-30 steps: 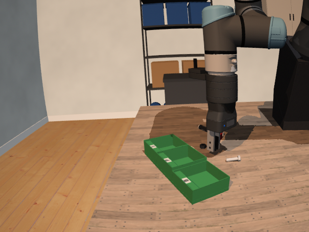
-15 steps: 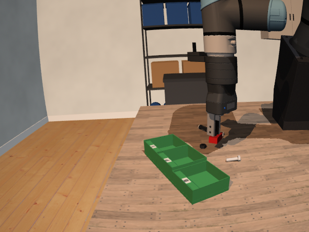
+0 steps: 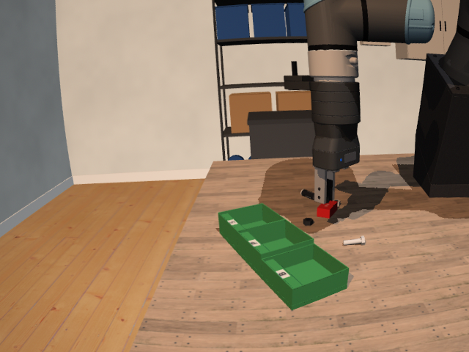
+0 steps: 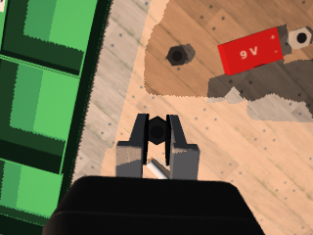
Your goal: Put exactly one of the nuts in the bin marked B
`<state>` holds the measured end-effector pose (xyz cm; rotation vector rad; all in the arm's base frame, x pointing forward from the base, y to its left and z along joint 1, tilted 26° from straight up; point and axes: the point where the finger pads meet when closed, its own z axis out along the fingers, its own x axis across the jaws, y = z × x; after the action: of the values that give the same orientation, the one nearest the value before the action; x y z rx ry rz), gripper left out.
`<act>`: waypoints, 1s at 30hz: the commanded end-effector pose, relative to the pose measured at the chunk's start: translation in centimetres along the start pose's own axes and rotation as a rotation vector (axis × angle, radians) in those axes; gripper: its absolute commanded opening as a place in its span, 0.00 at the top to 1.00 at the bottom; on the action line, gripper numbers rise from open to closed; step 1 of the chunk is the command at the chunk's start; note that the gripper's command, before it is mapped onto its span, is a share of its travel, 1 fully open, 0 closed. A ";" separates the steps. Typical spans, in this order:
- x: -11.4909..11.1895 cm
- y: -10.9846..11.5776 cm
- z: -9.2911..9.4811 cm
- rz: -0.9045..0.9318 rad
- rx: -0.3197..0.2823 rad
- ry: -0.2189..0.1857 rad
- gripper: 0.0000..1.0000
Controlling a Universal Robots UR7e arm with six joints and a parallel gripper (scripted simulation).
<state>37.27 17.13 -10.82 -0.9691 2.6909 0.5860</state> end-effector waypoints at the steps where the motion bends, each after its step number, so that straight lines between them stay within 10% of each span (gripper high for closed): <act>1: -0.5 0.3 0.0 0.000 0.001 -0.001 0.66; 30: -12.0 8.3 0.0 0.233 0.000 -0.001 0.66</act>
<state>40.34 27.86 -5.32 -0.6701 2.8152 0.6359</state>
